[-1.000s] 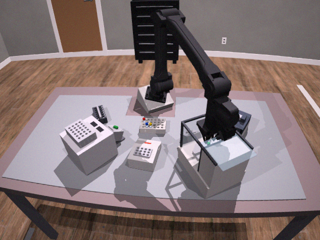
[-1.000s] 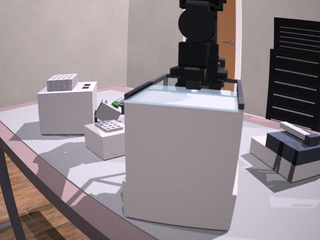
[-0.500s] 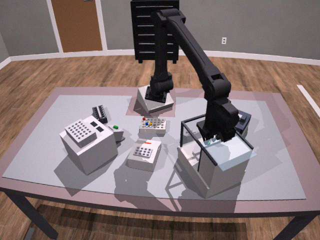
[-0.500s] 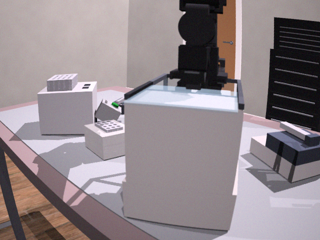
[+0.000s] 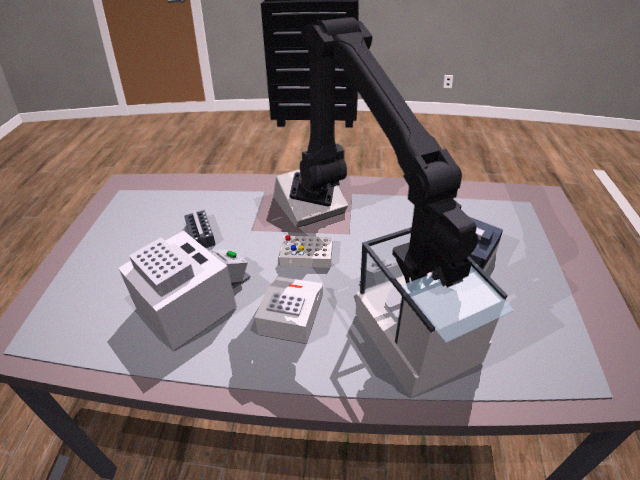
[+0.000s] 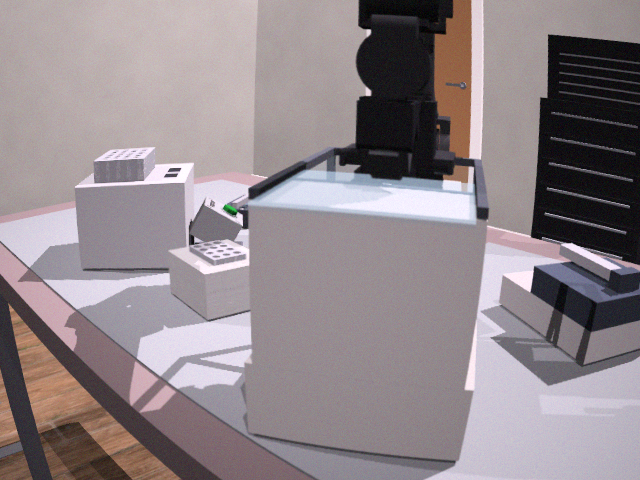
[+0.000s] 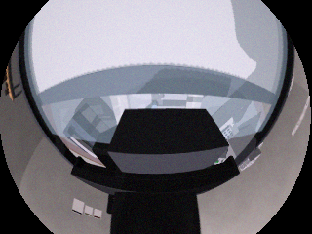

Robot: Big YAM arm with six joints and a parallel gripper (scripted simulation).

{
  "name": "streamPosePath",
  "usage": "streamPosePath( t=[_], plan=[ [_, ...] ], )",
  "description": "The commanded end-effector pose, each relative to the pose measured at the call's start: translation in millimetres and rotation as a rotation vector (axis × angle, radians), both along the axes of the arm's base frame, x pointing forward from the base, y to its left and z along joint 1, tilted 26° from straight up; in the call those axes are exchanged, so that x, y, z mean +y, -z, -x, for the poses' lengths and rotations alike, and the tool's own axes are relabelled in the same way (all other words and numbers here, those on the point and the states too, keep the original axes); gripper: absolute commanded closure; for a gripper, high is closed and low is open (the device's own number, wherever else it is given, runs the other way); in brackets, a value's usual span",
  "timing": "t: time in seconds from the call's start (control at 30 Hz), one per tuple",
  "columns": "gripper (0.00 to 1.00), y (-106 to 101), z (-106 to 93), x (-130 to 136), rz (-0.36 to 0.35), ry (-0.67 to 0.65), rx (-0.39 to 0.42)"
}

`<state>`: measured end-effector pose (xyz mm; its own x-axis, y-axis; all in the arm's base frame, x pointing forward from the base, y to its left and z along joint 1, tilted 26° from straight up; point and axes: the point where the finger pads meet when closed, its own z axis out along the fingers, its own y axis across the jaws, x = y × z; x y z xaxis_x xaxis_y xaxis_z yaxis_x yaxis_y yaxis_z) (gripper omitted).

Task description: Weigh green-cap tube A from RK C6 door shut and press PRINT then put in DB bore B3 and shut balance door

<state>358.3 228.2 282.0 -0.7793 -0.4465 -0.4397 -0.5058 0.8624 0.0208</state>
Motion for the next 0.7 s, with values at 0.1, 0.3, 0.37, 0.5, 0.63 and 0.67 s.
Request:
streamPosePath(
  t=[0.1, 0.3, 0.37, 0.5, 0.63, 0.67],
  plan=[
    [0.64, 7.7, -1.4, 7.8, 0.001, -0.018, 0.002],
    [0.64, 9.8, -2.1, 8.6, 0.000, -0.018, 0.001],
    [0.64, 9.8, -0.9, 7.8, 0.004, -0.018, 0.006],
    [0.64, -8.9, -5.8, 5.3, -0.017, -0.004, -0.026],
    [0.64, -8.9, -5.8, 5.3, -0.017, -0.004, -0.026],
    [0.64, -8.9, -5.8, 5.3, -0.017, -0.004, -0.026]
  ],
)
